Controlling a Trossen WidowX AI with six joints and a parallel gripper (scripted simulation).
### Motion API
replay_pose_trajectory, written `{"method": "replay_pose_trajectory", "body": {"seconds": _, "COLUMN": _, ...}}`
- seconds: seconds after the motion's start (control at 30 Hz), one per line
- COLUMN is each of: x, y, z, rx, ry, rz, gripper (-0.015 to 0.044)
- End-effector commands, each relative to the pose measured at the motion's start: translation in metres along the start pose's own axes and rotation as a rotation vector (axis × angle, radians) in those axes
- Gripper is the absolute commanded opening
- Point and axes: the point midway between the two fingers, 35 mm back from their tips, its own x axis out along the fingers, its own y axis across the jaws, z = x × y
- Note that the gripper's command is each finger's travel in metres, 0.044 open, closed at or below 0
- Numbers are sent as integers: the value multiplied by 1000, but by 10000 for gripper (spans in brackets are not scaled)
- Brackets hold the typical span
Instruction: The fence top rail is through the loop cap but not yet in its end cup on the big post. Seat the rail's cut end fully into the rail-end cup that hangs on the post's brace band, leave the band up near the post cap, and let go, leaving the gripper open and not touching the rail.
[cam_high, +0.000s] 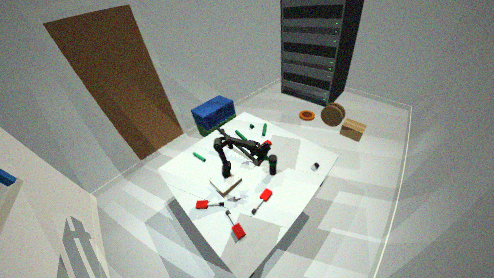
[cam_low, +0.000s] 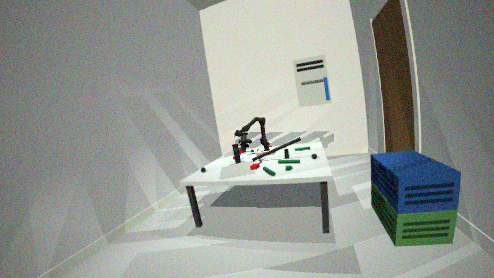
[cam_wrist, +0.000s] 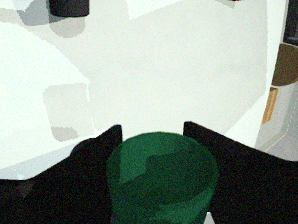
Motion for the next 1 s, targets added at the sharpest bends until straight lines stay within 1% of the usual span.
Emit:
{"method": "replay_pose_trajectory", "body": {"seconds": 0.0, "x": -1, "y": 1, "z": -1, "rx": -17, "ry": -7, "rz": -1, "gripper": 0}}
{"method": "replay_pose_trajectory", "body": {"seconds": 0.77, "x": 0, "y": -1, "z": 0, "rx": 5, "ry": 3, "rz": 0, "gripper": 0}}
{"method": "replay_pose_trajectory", "body": {"seconds": 0.97, "x": 0, "y": -1, "z": 0, "rx": 5, "ry": 3, "rz": 0, "gripper": 157}}
